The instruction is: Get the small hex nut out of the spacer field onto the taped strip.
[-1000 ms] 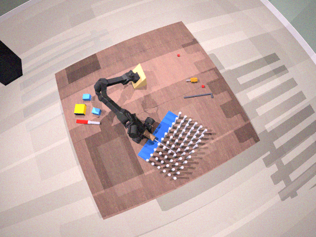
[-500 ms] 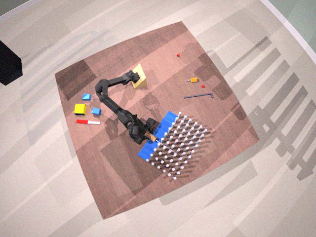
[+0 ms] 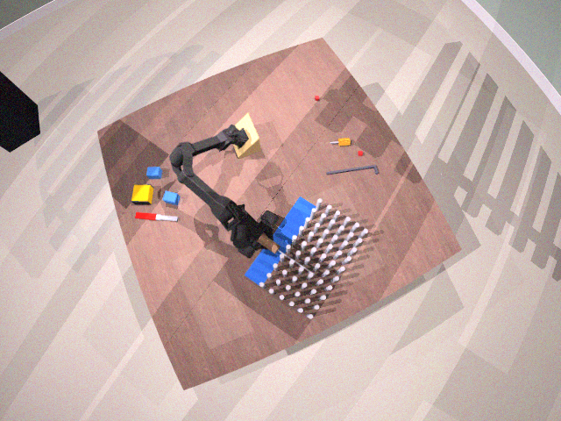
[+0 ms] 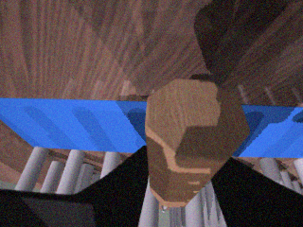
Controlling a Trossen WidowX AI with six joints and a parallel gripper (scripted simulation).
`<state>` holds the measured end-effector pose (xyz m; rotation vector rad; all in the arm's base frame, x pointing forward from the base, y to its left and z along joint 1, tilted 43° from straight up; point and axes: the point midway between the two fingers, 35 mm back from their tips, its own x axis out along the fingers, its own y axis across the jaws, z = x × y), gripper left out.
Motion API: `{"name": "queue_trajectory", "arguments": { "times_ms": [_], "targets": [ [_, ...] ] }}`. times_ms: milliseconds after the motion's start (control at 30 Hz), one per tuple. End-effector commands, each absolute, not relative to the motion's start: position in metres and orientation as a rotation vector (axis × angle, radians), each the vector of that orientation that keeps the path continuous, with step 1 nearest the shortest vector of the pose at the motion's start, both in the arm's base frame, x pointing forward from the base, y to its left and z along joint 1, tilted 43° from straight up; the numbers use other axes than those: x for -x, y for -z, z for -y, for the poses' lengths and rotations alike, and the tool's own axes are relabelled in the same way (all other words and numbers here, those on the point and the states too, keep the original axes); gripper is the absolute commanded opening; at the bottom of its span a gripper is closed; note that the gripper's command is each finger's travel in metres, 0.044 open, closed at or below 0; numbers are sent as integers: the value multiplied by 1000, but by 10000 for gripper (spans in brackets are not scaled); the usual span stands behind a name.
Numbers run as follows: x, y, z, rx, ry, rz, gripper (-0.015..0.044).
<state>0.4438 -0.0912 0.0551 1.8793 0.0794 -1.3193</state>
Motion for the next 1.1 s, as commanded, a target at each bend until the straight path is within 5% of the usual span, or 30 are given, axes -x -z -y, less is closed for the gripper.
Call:
{"name": "queue_trajectory", "arguments": {
  "times_ms": [0, 1067],
  "targets": [
    [-444, -52, 93, -1881, 1319, -82, 0],
    [-429, -57, 98, -1878, 1320, -85, 0]
  ]
}}
